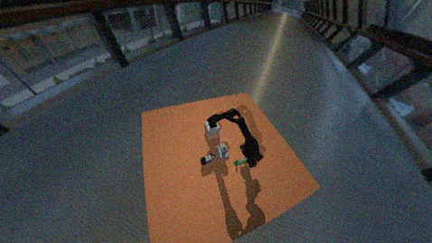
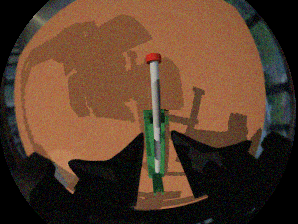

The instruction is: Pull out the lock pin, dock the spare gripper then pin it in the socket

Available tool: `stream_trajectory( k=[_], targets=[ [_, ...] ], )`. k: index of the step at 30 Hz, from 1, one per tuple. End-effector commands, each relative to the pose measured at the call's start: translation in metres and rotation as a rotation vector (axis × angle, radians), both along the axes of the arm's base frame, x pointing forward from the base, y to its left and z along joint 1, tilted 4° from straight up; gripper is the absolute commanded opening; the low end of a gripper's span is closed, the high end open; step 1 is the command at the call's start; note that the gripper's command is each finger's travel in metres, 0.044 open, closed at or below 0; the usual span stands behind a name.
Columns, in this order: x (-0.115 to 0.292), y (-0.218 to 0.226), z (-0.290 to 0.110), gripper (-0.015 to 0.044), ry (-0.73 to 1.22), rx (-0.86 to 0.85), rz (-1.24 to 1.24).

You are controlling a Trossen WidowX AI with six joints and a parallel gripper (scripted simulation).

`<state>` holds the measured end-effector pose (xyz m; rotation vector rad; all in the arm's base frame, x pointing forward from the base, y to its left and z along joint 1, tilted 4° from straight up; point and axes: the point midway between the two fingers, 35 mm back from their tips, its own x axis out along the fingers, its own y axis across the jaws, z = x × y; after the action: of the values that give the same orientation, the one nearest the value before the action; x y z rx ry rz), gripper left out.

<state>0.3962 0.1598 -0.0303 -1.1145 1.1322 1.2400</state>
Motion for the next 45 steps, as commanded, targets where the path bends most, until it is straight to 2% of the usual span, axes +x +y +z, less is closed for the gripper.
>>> stream_trajectory(
  k=[1,10,17,45],
  targets=[
    [-0.002,-0.001,-0.009,0.018,0.008,-0.003,0.004],
    [-0.002,-0.001,-0.01,0.018,0.008,-0.003,0.004],
    [-0.002,-0.001,-0.01,0.0,0.008,-0.003,0.004],
    [-0.009,-0.002,0.016,0.0,0.048,-0.017,0.002]
  ],
)
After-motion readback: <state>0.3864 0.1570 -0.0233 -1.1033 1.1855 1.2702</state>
